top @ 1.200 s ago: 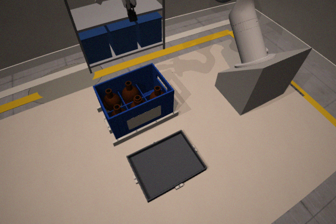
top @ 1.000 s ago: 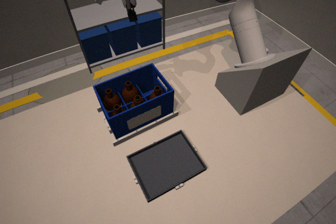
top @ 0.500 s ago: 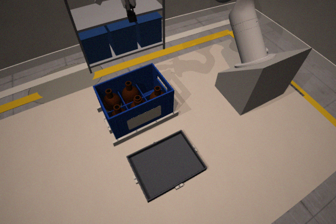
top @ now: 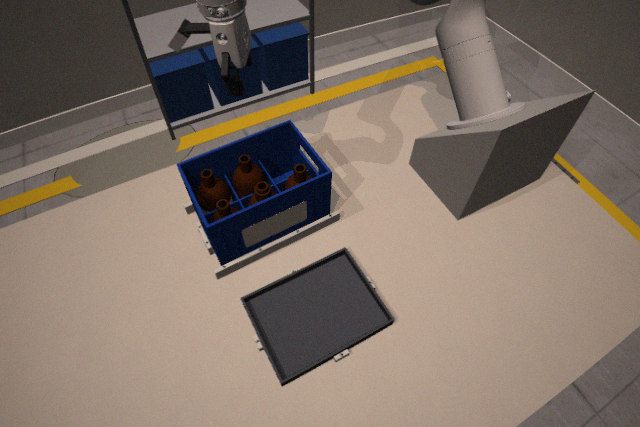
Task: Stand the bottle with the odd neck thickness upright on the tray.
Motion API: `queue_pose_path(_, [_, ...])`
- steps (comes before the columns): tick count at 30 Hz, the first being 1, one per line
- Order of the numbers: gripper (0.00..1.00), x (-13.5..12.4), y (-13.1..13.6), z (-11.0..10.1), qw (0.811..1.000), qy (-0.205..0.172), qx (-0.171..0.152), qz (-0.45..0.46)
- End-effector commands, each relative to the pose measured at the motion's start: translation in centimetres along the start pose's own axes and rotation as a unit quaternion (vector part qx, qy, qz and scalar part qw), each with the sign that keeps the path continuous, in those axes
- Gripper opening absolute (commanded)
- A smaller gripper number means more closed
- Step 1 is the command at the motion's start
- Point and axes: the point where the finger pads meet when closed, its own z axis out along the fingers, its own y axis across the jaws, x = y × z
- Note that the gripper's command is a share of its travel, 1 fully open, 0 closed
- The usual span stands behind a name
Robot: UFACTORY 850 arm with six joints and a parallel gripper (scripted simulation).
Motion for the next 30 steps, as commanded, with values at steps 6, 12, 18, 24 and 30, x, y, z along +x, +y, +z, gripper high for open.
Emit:
queue_pose_path(6, [1.00, -0.2, -7.9, 3.8, 0.997, 0.017, 0.028, 0.075])
queue_pose_path(12, [1.00, -0.7, -10.5, 5.2, 0.994, 0.017, 0.039, 0.098])
queue_pose_path(18, [0.00, -0.7, -10.5, 5.2, 0.994, 0.017, 0.039, 0.098])
queue_pose_path(24, [0.00, -0.7, -10.5, 5.2, 0.994, 0.017, 0.039, 0.098])
queue_pose_path(30, [0.00, -0.7, -10.5, 5.2, 0.994, 0.017, 0.039, 0.098])
